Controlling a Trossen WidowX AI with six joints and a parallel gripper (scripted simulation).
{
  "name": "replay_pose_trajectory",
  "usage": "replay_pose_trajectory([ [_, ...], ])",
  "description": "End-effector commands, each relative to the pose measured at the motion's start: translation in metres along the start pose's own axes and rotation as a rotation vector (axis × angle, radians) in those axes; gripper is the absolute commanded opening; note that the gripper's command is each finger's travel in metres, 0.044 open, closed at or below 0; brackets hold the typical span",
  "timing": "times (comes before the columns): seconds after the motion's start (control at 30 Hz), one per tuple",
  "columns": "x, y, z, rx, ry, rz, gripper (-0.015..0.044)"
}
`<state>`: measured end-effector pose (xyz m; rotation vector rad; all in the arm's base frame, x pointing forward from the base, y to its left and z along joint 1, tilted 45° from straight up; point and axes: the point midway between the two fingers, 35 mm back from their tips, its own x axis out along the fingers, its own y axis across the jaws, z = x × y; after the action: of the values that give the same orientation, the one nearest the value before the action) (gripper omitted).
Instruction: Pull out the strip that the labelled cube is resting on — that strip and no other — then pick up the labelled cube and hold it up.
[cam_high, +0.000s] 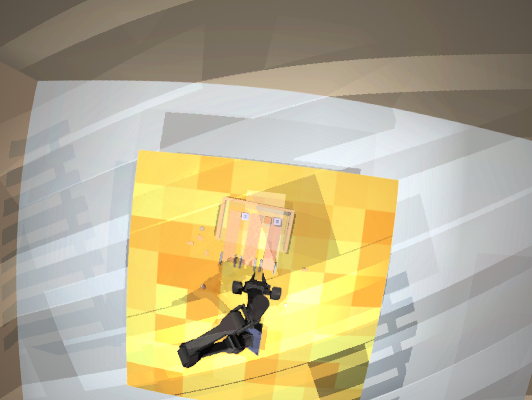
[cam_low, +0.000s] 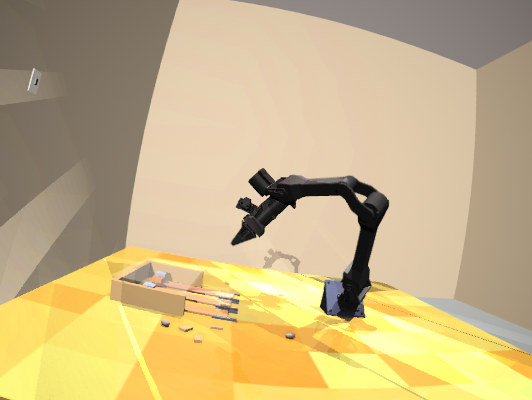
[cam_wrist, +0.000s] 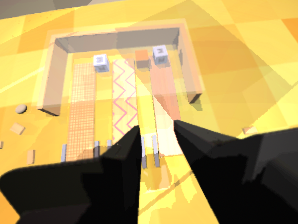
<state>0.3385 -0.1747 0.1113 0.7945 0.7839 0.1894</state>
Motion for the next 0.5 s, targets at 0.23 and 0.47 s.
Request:
replay_pose_trajectory([
  [0.23,0.072,-0.042,-0.03,0.035,0.585,-0.027,0.0],
  [0.47,0.078,-0.043,-0.038,0.033,0.664,-0.017,0.0],
])
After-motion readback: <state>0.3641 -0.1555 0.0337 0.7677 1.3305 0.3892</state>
